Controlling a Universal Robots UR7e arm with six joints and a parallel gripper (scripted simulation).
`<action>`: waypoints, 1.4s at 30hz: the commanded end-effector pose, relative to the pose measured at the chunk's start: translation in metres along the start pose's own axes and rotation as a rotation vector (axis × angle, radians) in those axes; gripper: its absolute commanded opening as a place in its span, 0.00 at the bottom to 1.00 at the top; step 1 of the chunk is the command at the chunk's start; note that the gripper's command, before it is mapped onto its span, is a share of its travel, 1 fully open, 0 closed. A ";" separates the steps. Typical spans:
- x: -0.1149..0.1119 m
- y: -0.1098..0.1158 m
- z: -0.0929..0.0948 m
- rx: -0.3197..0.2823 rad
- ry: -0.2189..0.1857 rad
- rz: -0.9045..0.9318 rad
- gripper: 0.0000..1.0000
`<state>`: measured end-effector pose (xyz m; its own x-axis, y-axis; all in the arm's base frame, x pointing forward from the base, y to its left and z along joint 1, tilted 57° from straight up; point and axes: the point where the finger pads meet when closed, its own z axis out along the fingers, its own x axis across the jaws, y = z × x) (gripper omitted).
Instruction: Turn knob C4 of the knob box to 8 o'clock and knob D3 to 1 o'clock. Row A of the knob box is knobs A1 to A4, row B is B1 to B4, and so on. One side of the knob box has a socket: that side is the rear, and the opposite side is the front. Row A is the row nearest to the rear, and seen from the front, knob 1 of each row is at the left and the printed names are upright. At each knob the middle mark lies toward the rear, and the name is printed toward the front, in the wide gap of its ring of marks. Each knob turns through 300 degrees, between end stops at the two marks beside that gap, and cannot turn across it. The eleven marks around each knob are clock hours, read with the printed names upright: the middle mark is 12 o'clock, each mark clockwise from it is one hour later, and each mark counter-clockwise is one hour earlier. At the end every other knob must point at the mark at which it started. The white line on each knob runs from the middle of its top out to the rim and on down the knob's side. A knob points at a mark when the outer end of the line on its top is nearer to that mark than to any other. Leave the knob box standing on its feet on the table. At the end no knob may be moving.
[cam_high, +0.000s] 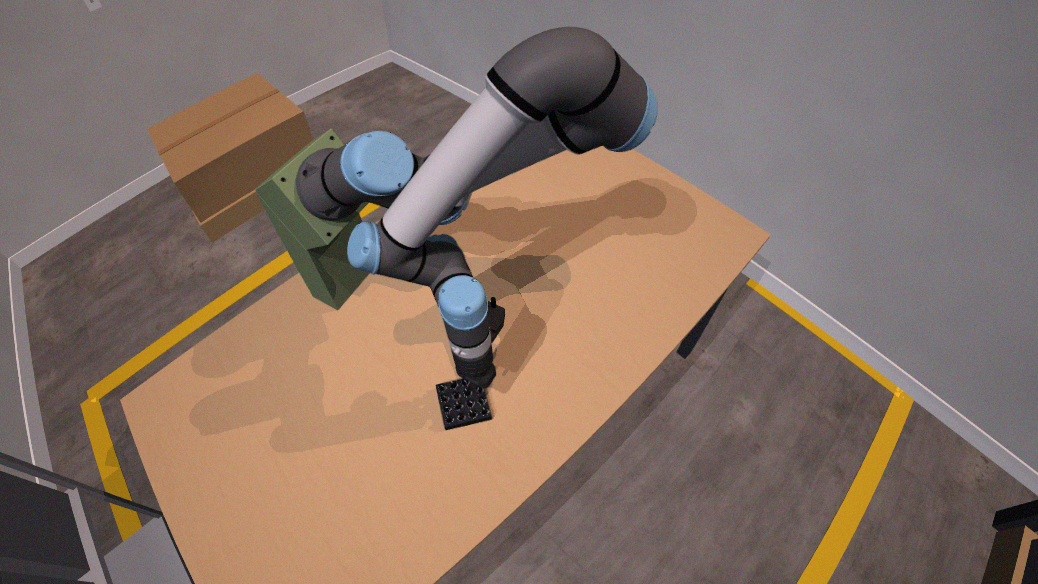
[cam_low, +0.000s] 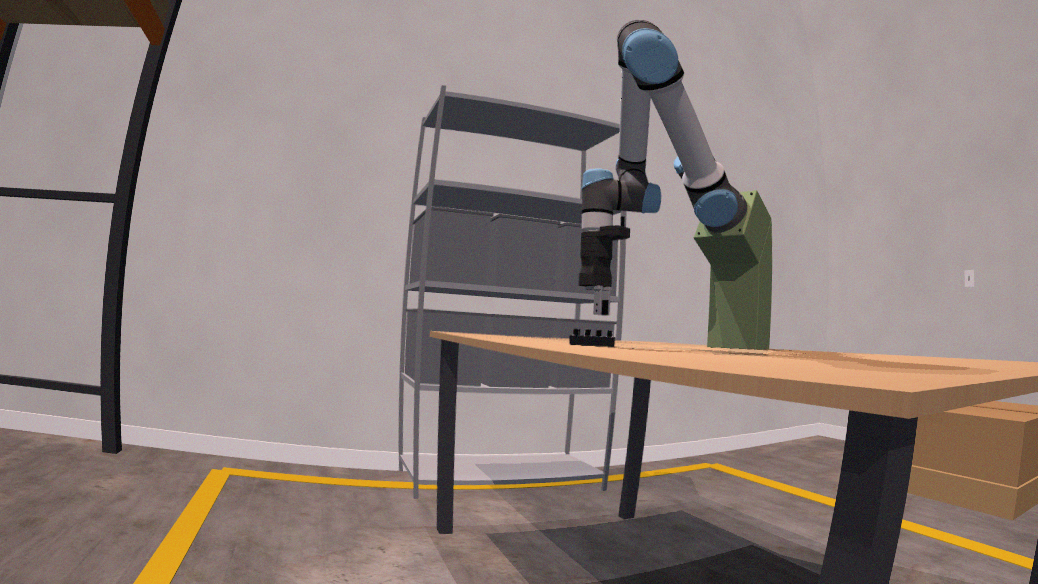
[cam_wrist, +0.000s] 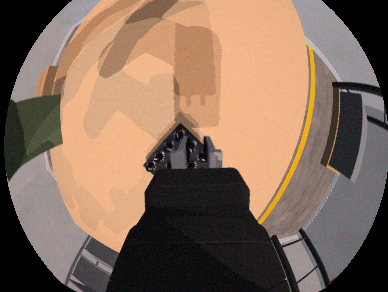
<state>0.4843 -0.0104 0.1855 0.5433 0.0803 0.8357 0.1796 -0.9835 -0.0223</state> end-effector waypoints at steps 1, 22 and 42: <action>0.001 -0.002 -0.001 -0.011 0.002 0.155 0.46; 0.006 -0.003 -0.004 -0.010 0.004 0.555 0.46; 0.009 -0.001 -0.006 -0.009 0.005 0.935 0.46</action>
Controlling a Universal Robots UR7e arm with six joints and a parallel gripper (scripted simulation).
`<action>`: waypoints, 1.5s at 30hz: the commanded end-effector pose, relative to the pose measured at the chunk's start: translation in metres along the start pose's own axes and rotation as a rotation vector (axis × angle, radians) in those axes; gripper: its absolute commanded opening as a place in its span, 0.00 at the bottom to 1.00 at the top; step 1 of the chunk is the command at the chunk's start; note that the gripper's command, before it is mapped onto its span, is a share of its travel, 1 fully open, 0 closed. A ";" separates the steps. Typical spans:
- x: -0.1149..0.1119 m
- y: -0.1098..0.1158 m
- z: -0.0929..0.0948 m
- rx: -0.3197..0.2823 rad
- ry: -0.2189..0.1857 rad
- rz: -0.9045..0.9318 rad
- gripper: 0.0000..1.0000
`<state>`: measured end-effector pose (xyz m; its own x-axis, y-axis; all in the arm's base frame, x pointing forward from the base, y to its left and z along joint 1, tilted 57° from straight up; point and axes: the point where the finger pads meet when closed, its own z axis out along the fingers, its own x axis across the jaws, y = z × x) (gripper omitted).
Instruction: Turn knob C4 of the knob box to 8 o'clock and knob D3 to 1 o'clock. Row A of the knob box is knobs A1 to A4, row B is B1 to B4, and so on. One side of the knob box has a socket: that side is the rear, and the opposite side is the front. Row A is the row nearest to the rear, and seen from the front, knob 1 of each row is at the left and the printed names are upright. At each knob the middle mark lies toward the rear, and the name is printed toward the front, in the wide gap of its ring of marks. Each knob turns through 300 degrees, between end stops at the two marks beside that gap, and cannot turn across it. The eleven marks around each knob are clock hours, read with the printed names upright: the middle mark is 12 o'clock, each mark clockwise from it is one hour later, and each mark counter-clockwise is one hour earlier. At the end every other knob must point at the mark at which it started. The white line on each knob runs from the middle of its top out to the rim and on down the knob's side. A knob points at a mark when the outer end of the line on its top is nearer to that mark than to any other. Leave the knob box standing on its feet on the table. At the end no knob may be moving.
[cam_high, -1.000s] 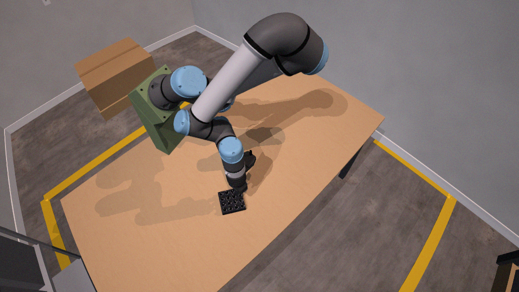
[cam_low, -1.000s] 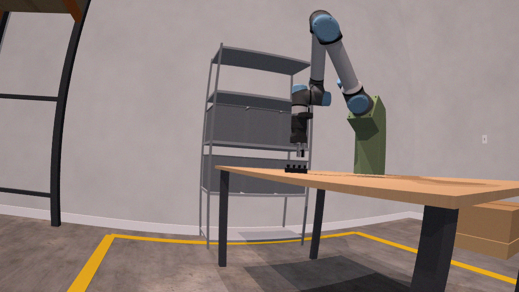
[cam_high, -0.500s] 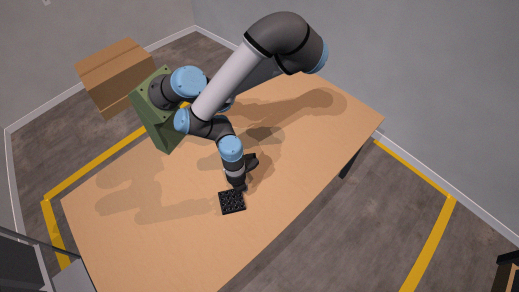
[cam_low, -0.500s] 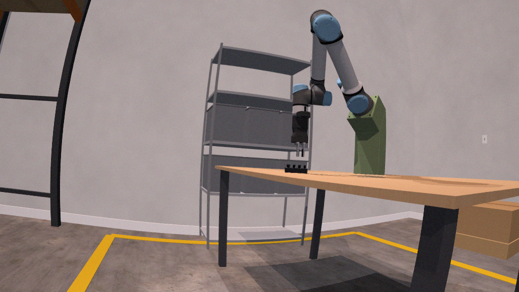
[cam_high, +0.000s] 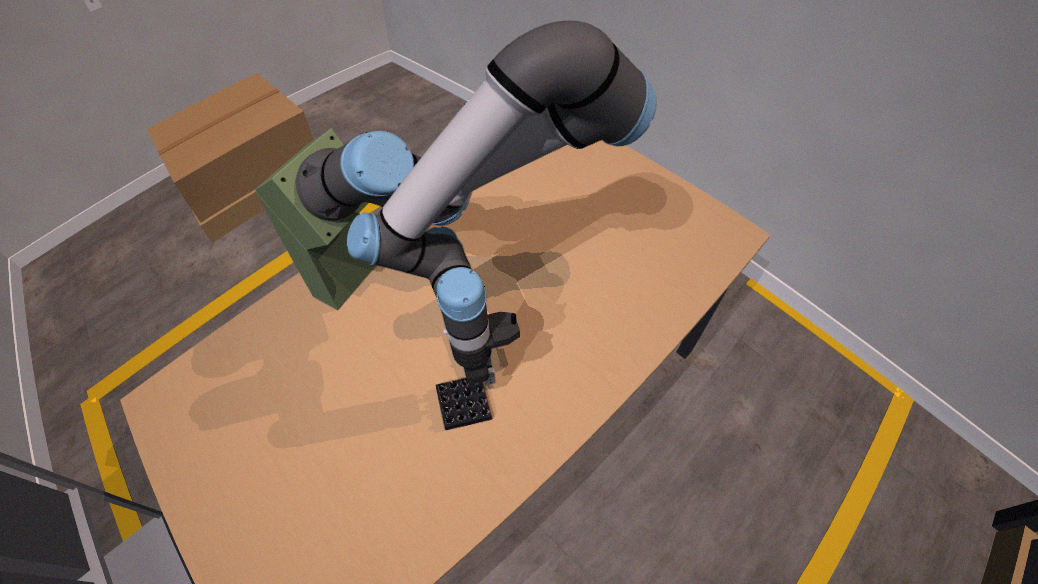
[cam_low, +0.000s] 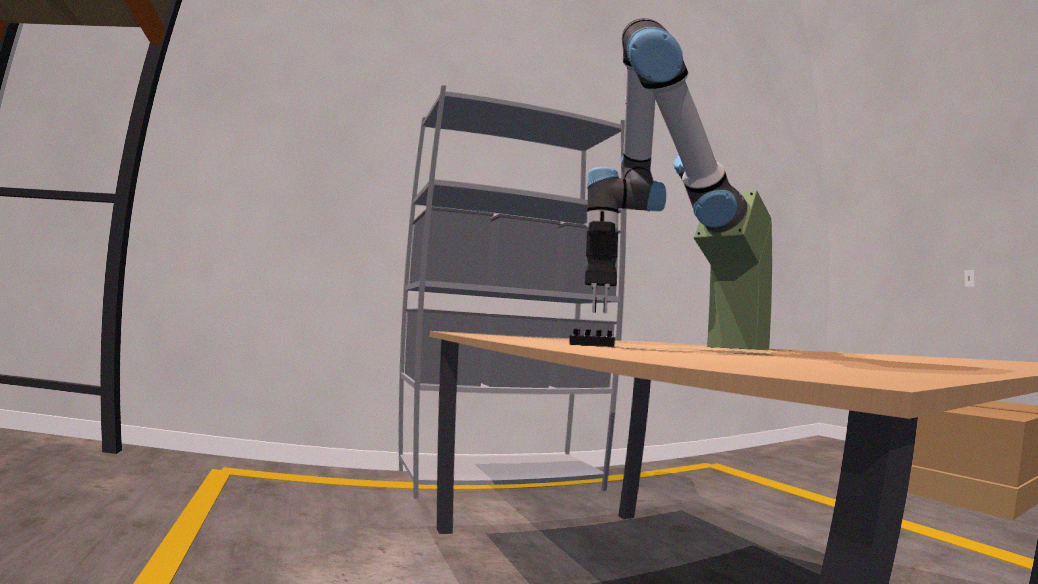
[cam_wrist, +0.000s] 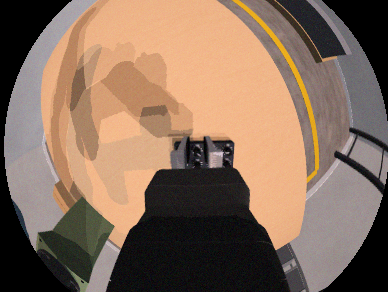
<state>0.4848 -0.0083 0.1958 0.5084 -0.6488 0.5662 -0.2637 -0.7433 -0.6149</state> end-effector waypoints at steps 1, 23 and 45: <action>0.000 0.001 -0.001 -0.006 0.009 0.156 0.46; 0.003 0.004 -0.003 -0.004 0.009 0.559 0.46; 0.004 0.011 -0.006 -0.002 0.010 0.983 0.46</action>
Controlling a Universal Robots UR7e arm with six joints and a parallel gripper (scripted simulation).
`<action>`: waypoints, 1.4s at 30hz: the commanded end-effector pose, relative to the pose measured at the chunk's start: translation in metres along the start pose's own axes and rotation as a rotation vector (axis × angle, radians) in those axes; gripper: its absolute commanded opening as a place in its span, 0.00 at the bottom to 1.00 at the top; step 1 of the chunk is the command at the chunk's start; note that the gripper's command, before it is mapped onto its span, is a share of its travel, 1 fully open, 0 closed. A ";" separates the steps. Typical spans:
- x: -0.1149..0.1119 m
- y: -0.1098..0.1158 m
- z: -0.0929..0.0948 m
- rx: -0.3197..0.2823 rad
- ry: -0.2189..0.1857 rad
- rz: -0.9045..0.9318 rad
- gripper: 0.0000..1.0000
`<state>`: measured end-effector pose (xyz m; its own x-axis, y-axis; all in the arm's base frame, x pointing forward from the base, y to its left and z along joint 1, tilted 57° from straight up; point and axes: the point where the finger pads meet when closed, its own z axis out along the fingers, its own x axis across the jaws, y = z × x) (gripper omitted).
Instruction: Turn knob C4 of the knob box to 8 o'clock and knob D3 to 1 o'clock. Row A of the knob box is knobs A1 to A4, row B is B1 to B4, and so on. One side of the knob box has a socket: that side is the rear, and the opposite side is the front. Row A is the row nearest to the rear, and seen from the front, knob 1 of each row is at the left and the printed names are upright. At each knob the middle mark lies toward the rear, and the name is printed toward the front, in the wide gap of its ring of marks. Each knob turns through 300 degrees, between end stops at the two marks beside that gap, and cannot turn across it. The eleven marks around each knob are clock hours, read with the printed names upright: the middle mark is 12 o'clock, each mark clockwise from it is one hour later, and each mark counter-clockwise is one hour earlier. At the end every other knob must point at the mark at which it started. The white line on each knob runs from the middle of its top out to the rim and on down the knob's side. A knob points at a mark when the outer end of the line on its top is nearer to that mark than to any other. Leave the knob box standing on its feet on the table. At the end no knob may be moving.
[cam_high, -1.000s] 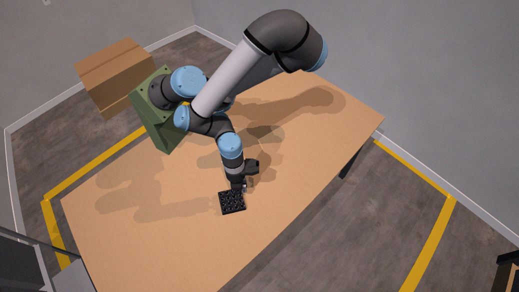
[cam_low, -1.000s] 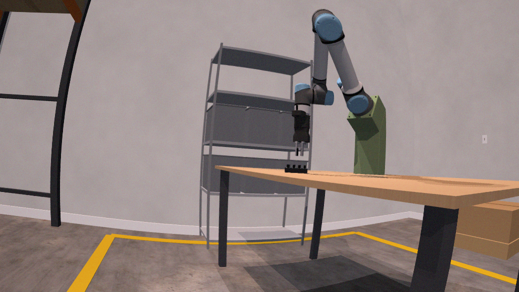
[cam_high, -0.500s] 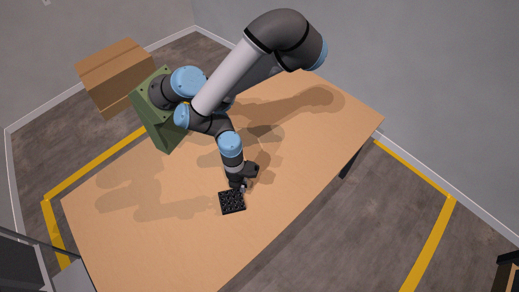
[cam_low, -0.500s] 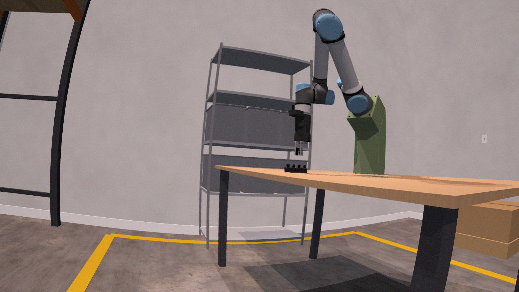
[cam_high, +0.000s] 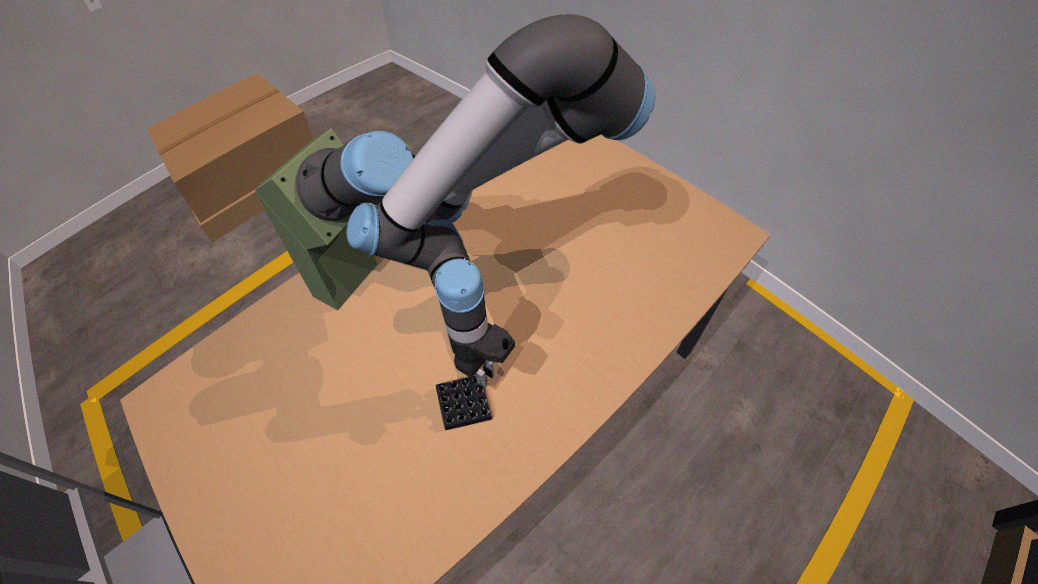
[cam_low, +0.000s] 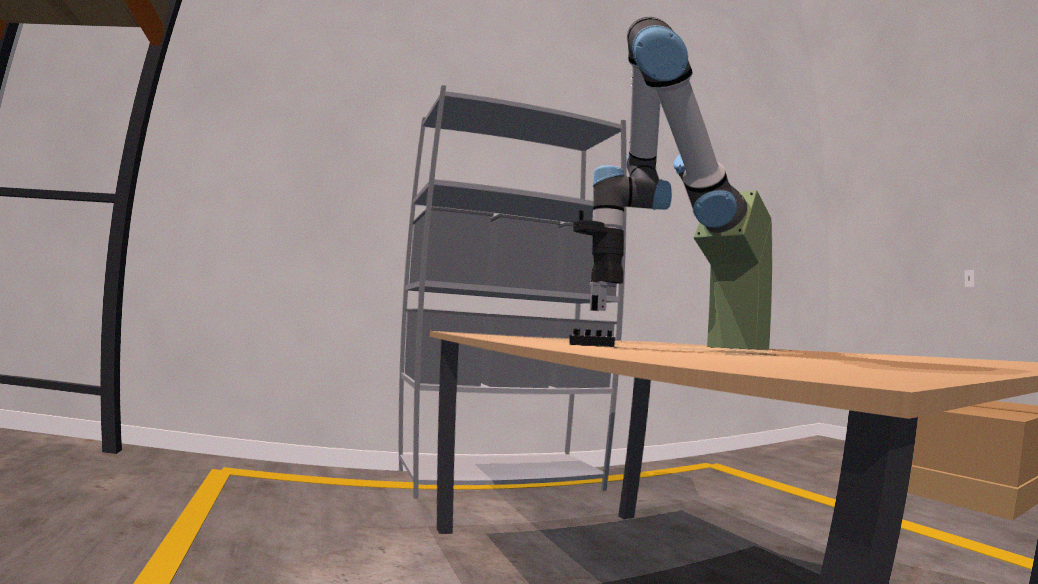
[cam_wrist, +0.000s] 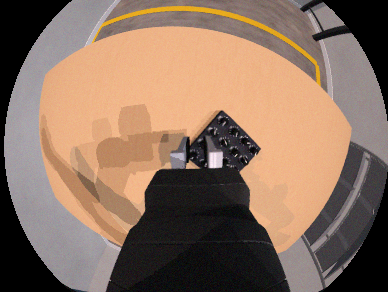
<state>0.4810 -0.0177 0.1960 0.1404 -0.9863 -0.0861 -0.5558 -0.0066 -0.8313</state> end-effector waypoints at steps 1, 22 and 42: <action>0.002 0.003 -0.001 0.003 0.011 0.155 0.46; 0.007 0.011 -0.003 0.004 0.010 0.551 0.46; 0.009 0.017 -0.004 0.005 0.010 0.760 0.46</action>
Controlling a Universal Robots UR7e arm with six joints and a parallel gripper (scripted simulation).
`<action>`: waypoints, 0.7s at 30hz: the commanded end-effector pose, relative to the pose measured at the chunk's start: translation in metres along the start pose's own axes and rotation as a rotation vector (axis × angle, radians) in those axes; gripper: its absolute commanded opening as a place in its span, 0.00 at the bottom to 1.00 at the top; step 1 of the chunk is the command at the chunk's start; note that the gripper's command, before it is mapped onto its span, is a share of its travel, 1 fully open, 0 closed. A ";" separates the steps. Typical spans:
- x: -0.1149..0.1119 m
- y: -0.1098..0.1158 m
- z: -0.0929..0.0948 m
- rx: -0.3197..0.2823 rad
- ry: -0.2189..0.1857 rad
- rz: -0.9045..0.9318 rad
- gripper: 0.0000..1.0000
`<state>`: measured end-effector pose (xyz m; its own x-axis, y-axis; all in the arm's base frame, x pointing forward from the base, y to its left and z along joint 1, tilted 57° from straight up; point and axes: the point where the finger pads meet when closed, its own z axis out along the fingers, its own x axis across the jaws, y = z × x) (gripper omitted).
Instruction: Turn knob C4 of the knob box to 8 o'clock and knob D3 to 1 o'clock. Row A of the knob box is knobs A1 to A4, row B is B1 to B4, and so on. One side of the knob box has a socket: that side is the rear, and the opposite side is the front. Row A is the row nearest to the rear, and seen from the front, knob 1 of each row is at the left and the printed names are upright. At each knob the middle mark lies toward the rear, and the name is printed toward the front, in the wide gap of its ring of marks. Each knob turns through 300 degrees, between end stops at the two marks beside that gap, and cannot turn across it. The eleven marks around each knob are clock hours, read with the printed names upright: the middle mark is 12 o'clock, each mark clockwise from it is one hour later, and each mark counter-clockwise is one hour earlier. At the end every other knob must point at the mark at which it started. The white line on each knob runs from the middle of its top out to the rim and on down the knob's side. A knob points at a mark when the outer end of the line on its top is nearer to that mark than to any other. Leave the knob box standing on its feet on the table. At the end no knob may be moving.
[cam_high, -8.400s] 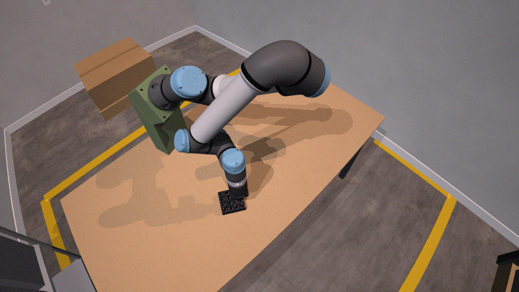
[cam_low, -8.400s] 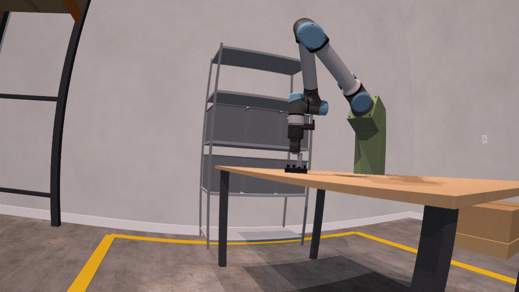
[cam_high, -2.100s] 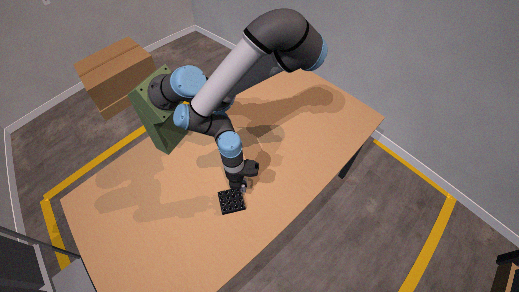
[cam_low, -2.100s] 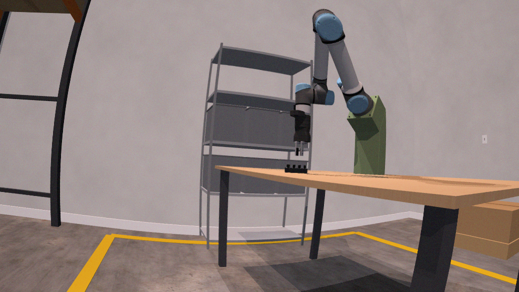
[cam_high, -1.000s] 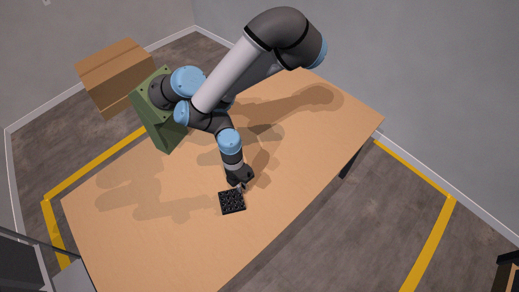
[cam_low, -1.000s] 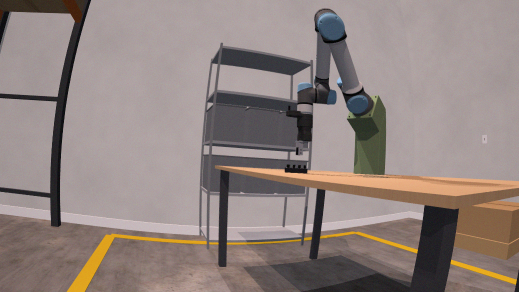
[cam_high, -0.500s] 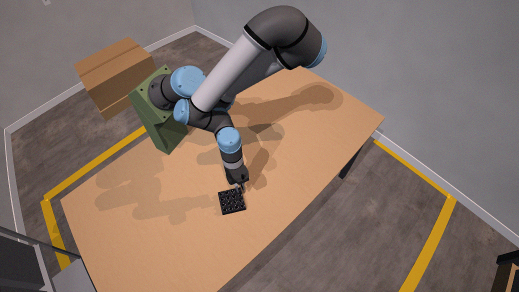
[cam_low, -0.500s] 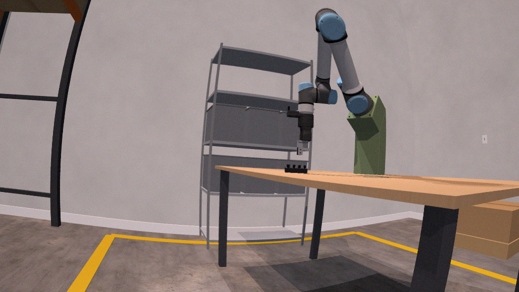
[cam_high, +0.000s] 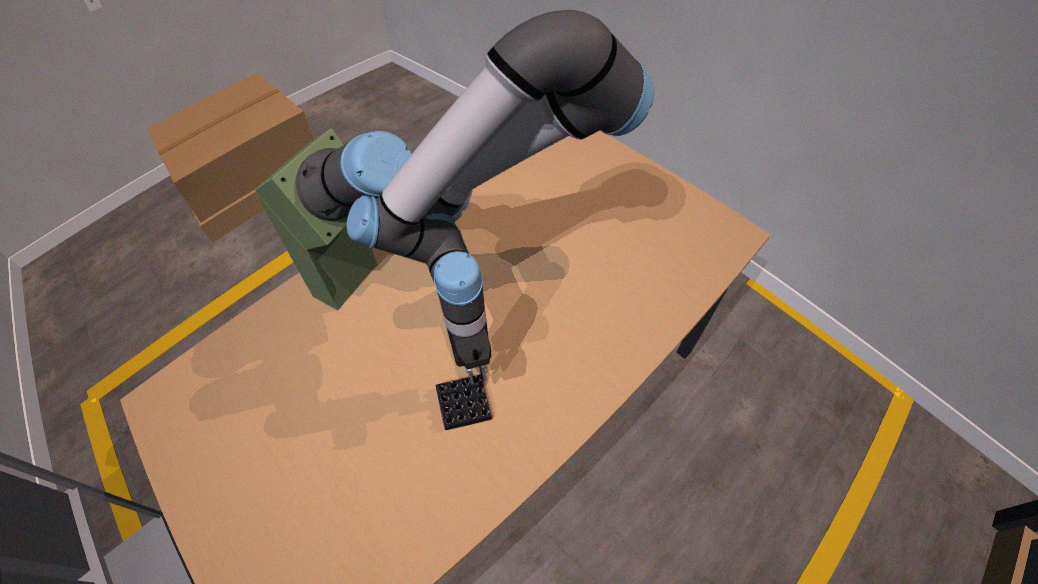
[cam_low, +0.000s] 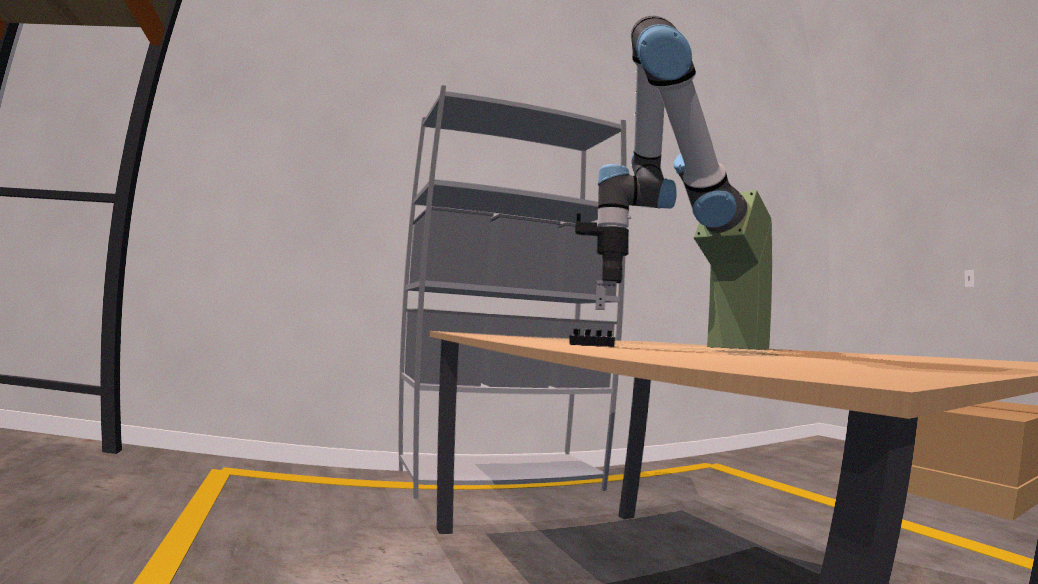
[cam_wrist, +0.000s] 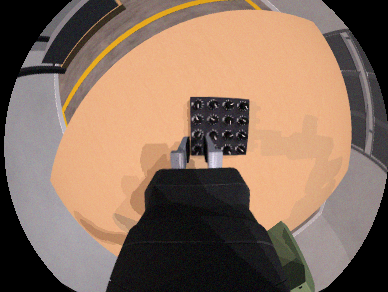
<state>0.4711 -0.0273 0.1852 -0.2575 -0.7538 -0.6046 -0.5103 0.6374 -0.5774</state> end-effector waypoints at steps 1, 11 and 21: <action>0.002 0.002 -0.001 0.004 0.004 0.055 0.46; 0.002 0.002 -0.001 0.005 0.004 0.064 0.46; 0.002 0.002 -0.001 0.005 0.004 0.064 0.46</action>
<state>0.4703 -0.0298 0.1851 -0.2922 -0.7135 -0.6368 -0.4863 0.6842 -0.5435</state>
